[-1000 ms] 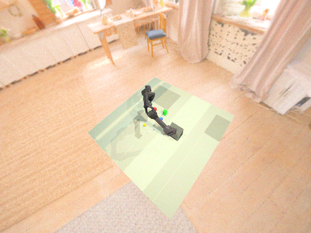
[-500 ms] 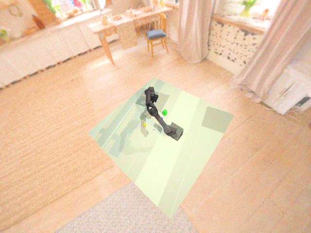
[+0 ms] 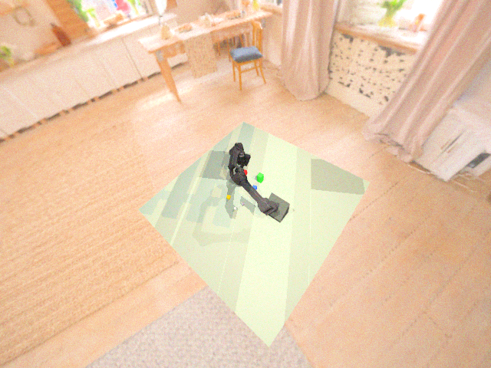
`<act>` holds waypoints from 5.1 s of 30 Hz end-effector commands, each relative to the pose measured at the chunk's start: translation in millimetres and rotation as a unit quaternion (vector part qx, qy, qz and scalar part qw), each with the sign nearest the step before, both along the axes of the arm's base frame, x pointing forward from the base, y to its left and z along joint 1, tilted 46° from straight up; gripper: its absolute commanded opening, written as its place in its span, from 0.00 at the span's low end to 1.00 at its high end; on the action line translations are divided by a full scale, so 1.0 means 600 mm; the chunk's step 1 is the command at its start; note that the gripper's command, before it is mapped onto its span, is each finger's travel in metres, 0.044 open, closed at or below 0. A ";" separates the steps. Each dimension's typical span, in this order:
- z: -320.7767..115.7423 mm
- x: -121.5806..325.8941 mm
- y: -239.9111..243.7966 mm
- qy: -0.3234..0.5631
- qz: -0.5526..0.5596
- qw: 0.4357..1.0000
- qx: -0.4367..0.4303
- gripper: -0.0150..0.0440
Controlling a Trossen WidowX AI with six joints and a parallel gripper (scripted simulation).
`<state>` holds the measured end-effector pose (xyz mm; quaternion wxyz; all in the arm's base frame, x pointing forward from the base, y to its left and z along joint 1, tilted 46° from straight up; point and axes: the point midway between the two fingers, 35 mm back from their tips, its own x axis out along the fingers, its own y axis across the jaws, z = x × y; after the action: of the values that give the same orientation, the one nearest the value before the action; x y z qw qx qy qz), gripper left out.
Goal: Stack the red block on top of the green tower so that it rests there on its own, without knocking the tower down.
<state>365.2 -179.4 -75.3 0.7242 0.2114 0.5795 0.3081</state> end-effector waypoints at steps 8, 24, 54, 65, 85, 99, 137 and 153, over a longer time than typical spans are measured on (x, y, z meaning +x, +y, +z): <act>-0.012 0.005 0.014 -0.003 -0.005 1.000 0.000 1.00; -0.042 0.011 0.045 -0.003 -0.005 1.000 0.001 1.00; -0.050 0.012 0.054 -0.004 -0.005 1.000 0.001 0.60; -0.043 0.011 0.047 -0.004 -0.005 1.000 0.001 0.34; 0.060 -0.011 -0.057 -0.003 -0.005 1.000 -0.001 0.25; 0.090 -0.017 -0.081 -0.002 -0.005 1.000 -0.001 0.25; 0.050 -0.249 -0.078 0.002 -0.005 1.000 -0.003 0.25; 0.024 -0.261 -0.042 0.001 -0.005 1.000 -0.001 0.25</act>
<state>207.8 -212.2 -56.5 0.7269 0.2087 0.5805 0.3018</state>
